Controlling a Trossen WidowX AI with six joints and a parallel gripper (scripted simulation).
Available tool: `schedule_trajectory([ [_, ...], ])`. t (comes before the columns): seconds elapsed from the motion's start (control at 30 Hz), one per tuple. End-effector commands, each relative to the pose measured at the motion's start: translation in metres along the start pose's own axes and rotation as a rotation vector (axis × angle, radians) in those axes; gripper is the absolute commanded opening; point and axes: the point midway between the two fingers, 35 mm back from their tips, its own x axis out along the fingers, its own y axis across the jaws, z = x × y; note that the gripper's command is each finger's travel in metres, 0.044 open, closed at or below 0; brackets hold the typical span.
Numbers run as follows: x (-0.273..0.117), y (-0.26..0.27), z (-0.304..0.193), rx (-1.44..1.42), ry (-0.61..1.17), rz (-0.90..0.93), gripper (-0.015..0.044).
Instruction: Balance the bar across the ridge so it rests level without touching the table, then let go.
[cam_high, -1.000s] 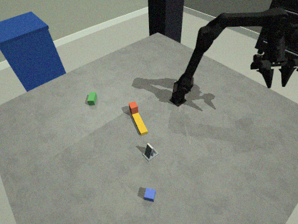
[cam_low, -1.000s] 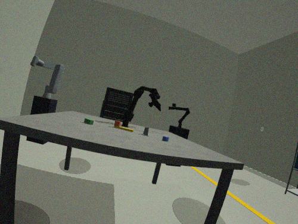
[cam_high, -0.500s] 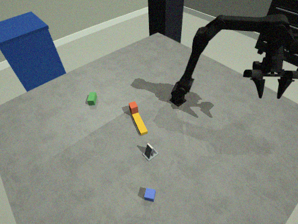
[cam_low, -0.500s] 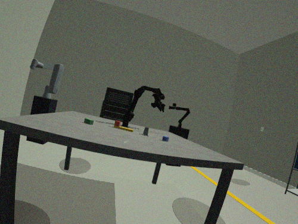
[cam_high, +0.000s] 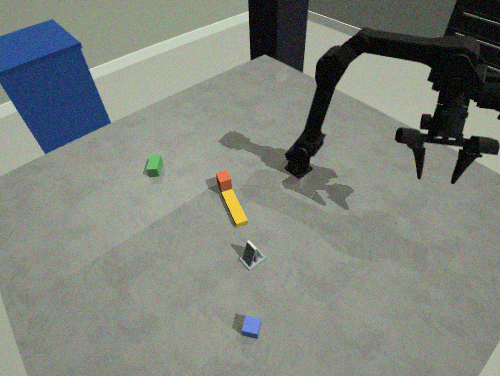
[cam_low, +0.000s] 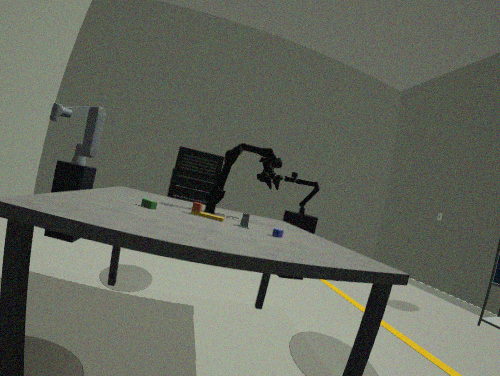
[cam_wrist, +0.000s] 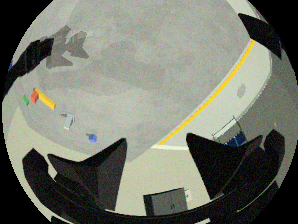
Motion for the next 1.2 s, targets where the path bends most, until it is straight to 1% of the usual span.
schedule_trajectory([
  [0.0,0.01,0.013,-0.01,0.078,-0.019,0.029,0.0315],
  [0.6,0.048,0.074,-0.055,0.372,-0.06,0.163,0.0315],
  [1.17,0.074,0.142,-0.083,0.658,-0.092,0.282,0.0315],
])
